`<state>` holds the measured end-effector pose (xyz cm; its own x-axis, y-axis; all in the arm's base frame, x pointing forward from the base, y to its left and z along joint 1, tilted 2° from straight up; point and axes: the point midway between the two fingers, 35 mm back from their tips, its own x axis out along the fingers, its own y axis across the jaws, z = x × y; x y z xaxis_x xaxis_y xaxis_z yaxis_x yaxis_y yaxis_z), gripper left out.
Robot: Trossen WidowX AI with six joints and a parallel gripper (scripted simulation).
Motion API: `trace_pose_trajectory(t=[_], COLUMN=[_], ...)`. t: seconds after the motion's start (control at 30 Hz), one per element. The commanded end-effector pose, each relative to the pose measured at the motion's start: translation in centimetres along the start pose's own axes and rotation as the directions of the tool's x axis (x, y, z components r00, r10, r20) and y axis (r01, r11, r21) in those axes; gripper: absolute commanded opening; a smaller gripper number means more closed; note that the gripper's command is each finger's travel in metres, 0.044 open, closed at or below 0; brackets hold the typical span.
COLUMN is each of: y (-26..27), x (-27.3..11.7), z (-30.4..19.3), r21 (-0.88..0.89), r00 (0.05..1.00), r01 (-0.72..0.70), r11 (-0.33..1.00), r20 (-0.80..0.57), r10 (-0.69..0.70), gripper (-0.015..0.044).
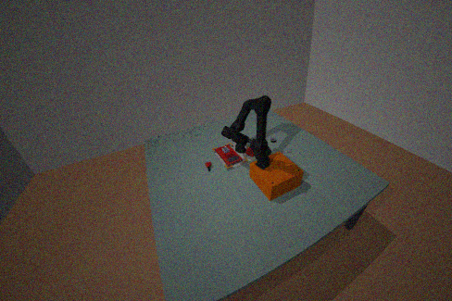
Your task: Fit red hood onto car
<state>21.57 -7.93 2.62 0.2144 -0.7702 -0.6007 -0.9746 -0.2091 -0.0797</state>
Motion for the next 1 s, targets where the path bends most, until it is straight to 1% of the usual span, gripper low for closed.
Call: trace_pose_trajectory(t=[0.0,0.37,0.57,0.63,0.7,0.77,0.87,0.97], y=[0.1,0.1,0.1,0.1,0.2,0.3,0.4,0.5], x=[0.0,0.0,0.0,0.2,0.7,1.1,1.8,2.3], z=[0.1,0.1,0.1,0.1,0.2,0.2,0.3,0.3], r21=[-0.007,-0.007,-0.007,0.048,0.198,0.356,0.569,0.735], r00=[1.000,1.000,1.000,1.000,0.997,0.989,0.972,0.946], r01=[-0.003,-0.003,-0.003,-0.015,-0.059,-0.117,-0.217,-0.317], r11=[1.000,1.000,1.000,0.999,0.978,0.927,0.793,0.600], r20=[0.002,0.002,0.002,0.020,0.068,0.123,0.205,0.286], r10=[0.003,0.003,0.003,0.015,0.046,0.078,0.119,0.149], gripper=[0.0440,0.0440,0.0282,0.0335,0.0387,0.0440,0.0440,0.0440])
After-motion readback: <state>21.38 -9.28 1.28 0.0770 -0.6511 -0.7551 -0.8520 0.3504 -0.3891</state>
